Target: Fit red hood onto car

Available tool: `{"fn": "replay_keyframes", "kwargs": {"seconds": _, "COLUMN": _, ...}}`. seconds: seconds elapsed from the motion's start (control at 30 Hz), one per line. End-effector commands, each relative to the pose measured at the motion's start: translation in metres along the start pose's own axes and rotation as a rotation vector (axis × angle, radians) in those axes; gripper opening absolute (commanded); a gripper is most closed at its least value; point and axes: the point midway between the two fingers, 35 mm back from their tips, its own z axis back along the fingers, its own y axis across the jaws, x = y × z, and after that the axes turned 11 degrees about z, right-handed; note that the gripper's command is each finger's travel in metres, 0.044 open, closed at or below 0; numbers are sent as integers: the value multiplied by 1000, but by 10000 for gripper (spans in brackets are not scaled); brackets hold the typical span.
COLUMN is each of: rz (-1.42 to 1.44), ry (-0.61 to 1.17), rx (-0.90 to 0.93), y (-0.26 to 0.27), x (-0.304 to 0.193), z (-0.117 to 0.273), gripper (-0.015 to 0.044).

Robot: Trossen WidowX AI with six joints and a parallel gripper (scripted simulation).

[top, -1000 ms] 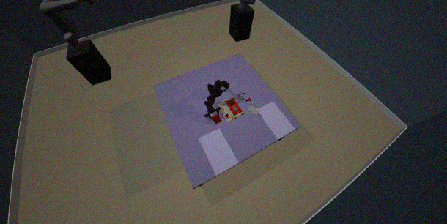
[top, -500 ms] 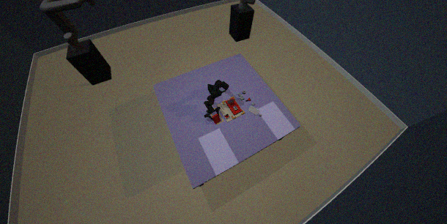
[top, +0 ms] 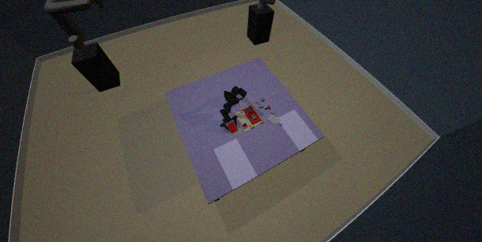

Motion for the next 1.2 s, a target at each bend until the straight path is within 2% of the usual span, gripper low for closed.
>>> {"fn": "replay_keyframes", "kwargs": {"seconds": 0.0, "rz": -92, "ry": -4, "rx": 2, "y": 1, "x": 0, "z": 1, "gripper": 440}}
{"fn": "replay_keyframes", "kwargs": {"seconds": 0.57, "rz": -1759, "ry": -15, "rx": 69, "y": 20, "x": -2, "z": 29, "gripper": 440}}
{"fn": "replay_keyframes", "kwargs": {"seconds": 1.17, "rz": -3532, "ry": 76, "rx": 119, "y": 25, "x": -10, "z": 64, "gripper": 440}}
